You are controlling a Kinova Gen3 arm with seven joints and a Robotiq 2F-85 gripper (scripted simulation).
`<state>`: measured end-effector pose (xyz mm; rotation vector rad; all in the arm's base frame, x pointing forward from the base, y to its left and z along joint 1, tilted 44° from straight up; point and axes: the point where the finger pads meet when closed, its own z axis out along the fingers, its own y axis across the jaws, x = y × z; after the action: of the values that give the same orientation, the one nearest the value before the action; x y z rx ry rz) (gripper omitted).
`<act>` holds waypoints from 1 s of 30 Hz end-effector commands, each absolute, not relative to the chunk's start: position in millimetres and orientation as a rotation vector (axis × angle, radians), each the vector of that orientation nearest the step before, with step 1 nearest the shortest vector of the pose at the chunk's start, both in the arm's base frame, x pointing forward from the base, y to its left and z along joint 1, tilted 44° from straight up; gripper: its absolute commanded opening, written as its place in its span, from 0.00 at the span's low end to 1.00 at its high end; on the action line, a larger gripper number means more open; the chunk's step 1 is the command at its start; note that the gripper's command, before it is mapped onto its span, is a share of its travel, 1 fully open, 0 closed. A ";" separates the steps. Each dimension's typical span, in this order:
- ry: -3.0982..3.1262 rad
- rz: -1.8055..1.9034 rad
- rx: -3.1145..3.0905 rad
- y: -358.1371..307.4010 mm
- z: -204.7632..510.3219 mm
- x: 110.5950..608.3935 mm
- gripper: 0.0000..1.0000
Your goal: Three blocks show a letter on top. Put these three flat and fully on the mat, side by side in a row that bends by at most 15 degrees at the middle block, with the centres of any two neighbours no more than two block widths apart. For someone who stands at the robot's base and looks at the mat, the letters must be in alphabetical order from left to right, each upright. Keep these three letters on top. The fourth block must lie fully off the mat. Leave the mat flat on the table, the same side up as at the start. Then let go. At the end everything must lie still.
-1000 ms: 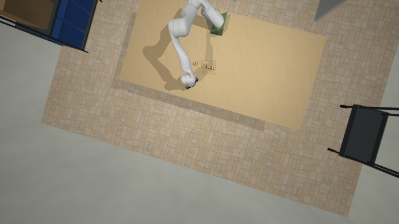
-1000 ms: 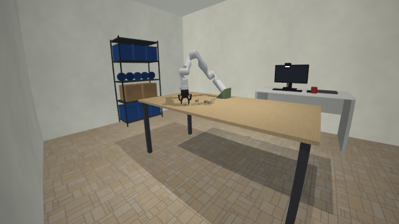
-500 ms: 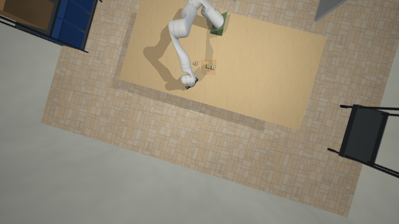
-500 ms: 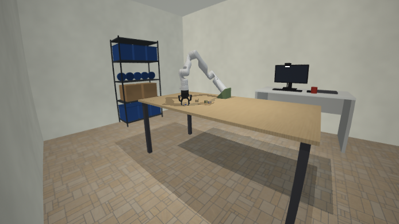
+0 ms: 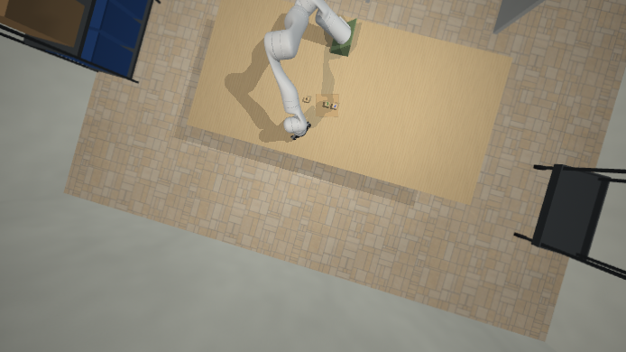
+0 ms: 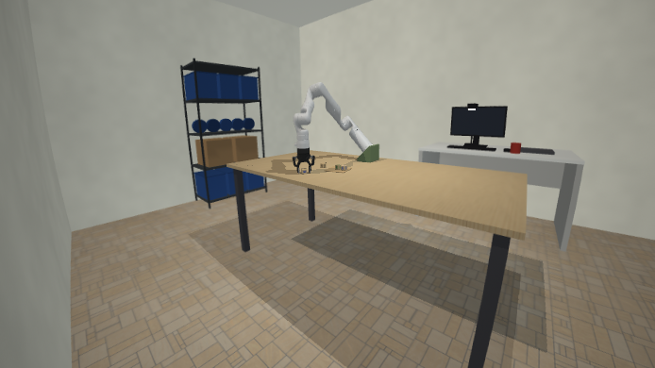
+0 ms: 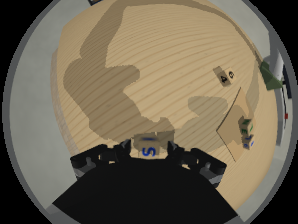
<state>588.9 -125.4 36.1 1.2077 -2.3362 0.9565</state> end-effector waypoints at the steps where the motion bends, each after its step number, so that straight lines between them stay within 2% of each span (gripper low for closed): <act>1: -2.337 0.958 1.210 -124.4 36.8 589.6 0.67; 12: -2.337 0.958 1.210 -124.4 36.8 589.6 0.67; 13: -2.337 0.958 1.210 -124.4 36.8 589.6 0.46; 29: -2.337 0.958 1.210 -124.4 36.8 589.6 0.46; 30: -2.337 0.958 1.210 -124.4 36.8 589.6 0.26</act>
<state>588.9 -125.4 36.1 1.2077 -2.3362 0.9565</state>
